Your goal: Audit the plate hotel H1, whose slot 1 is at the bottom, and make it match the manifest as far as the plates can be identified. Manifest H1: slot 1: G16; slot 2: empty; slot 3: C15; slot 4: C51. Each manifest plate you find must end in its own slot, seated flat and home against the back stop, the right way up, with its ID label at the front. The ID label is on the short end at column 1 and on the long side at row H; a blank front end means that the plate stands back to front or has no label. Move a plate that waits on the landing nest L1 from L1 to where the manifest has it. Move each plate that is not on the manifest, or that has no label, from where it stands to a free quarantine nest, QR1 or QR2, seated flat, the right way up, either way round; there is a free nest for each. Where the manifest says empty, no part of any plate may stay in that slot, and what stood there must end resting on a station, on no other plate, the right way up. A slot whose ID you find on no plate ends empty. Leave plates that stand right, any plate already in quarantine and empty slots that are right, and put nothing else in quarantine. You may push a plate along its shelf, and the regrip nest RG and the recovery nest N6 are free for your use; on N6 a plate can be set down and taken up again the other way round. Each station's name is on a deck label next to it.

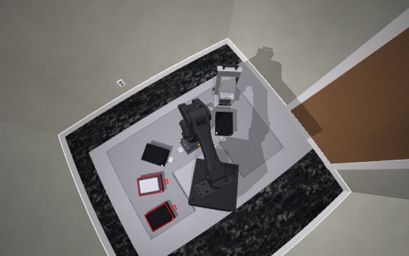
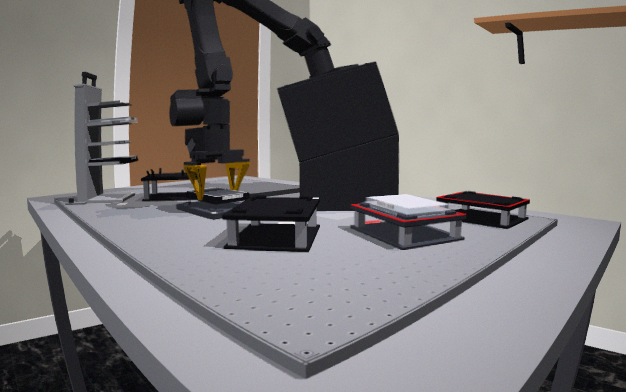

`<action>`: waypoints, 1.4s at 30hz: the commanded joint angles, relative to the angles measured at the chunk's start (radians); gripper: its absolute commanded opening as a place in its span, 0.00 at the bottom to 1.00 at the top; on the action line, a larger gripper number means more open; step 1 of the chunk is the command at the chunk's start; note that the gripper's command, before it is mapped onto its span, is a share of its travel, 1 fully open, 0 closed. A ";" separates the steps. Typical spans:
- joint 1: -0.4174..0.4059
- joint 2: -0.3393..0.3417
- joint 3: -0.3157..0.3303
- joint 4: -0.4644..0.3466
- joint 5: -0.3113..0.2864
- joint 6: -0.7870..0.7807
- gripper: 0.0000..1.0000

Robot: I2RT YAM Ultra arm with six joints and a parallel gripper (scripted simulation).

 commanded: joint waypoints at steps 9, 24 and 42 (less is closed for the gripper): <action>-0.003 0.023 0.016 0.017 0.000 -0.004 0.86; -0.006 0.046 0.028 0.029 -0.001 -0.007 1.00; 0.003 -0.023 -0.005 -0.008 0.001 0.002 1.00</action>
